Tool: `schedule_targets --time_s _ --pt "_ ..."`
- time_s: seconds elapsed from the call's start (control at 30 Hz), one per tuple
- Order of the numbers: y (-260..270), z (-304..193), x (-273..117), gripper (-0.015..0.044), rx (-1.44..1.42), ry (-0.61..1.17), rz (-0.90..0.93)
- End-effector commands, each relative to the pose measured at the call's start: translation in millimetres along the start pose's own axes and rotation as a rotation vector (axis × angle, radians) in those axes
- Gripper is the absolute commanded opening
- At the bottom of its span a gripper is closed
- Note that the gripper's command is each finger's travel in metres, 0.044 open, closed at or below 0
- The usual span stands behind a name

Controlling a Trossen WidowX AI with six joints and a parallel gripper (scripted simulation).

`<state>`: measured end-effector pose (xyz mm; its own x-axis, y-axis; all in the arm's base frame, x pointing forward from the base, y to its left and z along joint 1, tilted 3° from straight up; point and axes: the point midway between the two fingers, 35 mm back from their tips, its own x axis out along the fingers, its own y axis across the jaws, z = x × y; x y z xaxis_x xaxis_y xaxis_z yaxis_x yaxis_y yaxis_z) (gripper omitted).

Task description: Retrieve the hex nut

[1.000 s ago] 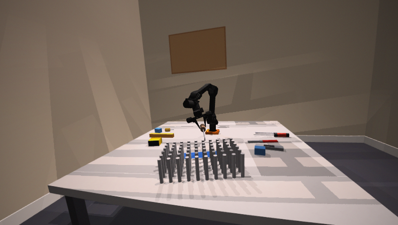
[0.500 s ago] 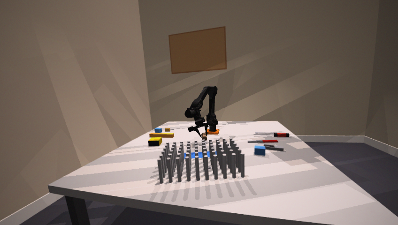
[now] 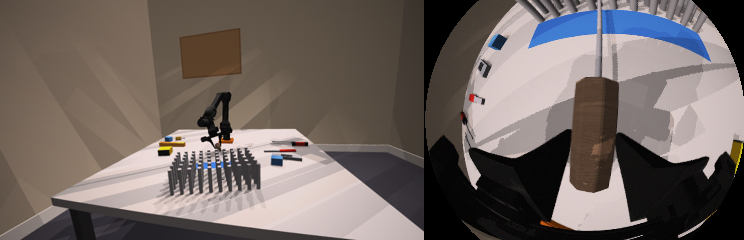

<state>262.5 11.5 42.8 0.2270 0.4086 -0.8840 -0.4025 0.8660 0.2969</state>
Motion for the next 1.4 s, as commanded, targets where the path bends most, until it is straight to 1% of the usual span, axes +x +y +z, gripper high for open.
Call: schedule_targets --time_s 0.0,1.37 --pt "-0.5 6.2 0.1 0.0000 0.000 -0.011 0.000" --pt "-1.4 37.5 13.0 0.0000 0.001 -0.015 0.000"
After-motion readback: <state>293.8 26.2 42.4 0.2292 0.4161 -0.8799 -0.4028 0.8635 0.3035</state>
